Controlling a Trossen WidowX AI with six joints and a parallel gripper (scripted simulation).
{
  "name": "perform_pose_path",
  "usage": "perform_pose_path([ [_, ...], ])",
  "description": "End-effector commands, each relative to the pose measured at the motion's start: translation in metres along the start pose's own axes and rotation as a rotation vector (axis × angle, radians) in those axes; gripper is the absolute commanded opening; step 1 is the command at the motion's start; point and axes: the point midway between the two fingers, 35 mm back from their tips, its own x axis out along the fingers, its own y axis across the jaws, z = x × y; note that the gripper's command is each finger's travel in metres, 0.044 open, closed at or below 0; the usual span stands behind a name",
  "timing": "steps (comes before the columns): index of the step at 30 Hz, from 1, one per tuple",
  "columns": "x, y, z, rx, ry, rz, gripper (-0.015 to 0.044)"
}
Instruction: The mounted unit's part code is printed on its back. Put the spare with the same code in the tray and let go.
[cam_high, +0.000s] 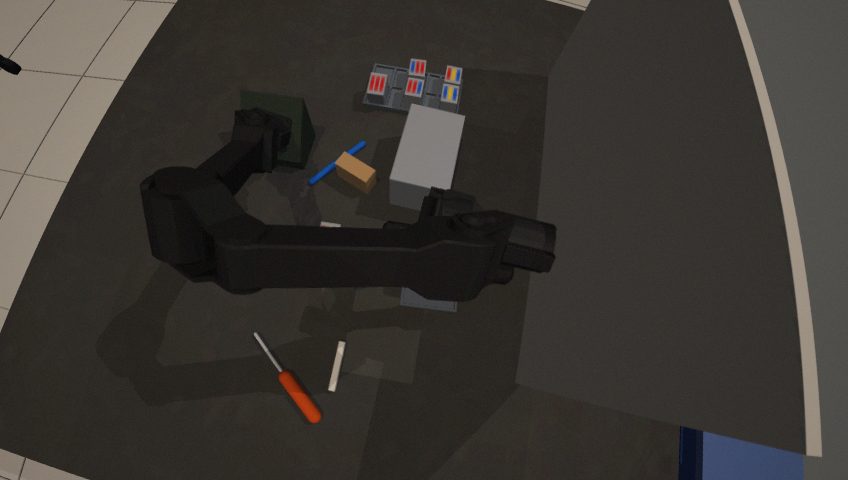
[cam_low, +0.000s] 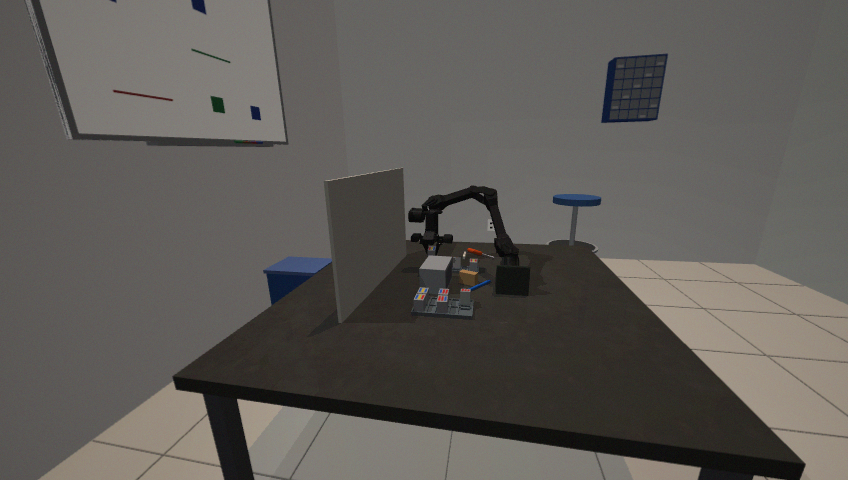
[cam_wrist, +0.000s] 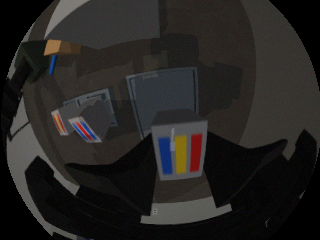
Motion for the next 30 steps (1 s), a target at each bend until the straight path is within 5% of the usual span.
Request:
perform_pose_path([
  [1, 0.005, 0.002, 0.002, -0.01, -0.004, 0.006, 0.0],
  [30, 0.029, 0.006, 0.001, -0.01, -0.005, 0.011, 0.0],
])
